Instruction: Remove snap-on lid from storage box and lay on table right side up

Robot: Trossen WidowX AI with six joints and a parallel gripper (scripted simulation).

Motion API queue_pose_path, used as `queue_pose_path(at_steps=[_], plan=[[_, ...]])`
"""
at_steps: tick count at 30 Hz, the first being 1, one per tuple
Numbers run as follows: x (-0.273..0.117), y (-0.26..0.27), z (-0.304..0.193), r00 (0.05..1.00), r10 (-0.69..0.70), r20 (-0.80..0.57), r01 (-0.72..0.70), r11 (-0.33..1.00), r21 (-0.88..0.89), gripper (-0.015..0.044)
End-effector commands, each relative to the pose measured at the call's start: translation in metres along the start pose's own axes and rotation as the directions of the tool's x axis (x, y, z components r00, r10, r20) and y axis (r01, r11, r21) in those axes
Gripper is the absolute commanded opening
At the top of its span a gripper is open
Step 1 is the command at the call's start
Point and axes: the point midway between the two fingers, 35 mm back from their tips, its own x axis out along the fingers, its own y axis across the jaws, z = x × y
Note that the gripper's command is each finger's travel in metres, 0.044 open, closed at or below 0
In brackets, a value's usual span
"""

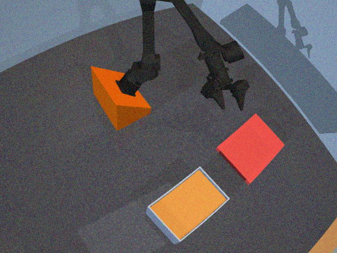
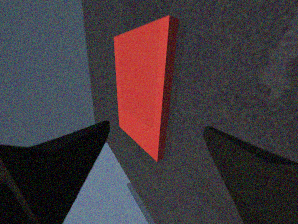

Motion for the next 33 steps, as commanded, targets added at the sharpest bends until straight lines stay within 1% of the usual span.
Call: queue_pose_path(at_steps=[1, 28, 33], plan=[[-0.011, 0.008, -0.003, 1.0, 0.008, -0.014, -0.008, 1.0, 0.001, 0.044], [-0.058, 0.034, -0.003, 1.0, 0.008, -0.012, -0.008, 1.0, -0.001, 0.044], [-0.057, 0.034, -0.002, 1.0, 0.008, -0.012, -0.008, 1.0, -0.001, 0.044]])
